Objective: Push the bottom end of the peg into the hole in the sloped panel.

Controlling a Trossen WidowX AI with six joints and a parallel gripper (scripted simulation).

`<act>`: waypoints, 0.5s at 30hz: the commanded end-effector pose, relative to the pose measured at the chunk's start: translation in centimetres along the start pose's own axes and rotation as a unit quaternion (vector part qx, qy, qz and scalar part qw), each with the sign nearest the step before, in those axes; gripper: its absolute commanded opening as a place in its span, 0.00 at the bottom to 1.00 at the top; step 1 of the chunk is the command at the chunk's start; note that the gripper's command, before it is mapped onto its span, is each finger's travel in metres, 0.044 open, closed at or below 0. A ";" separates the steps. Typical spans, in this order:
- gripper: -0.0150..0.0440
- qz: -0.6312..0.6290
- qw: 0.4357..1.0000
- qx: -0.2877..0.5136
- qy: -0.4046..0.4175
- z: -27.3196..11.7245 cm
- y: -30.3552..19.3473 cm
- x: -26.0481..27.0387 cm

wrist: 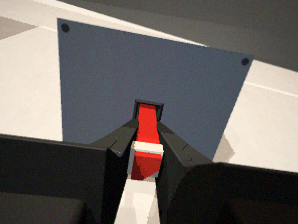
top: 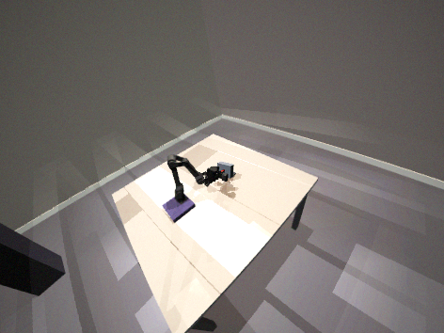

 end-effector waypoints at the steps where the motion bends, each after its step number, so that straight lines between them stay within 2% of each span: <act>1: 0.25 0.001 1.000 -0.001 -0.002 0.2 0.1 -0.2; 14: 0.25 0.000 1.000 0.000 0.000 0.2 0.0 -0.1; 15: 0.30 0.000 1.000 0.000 0.000 0.2 0.0 -0.1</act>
Point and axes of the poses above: the point midway between the two fingers, 35 mm back from their tips, its own z axis out along the fingers, its own x axis across the jaws, y = z × x, the point moved 10 cm from there along -z, back along the fingers, and after that the axes turned 1 degree about z, right-handed, at the moved point
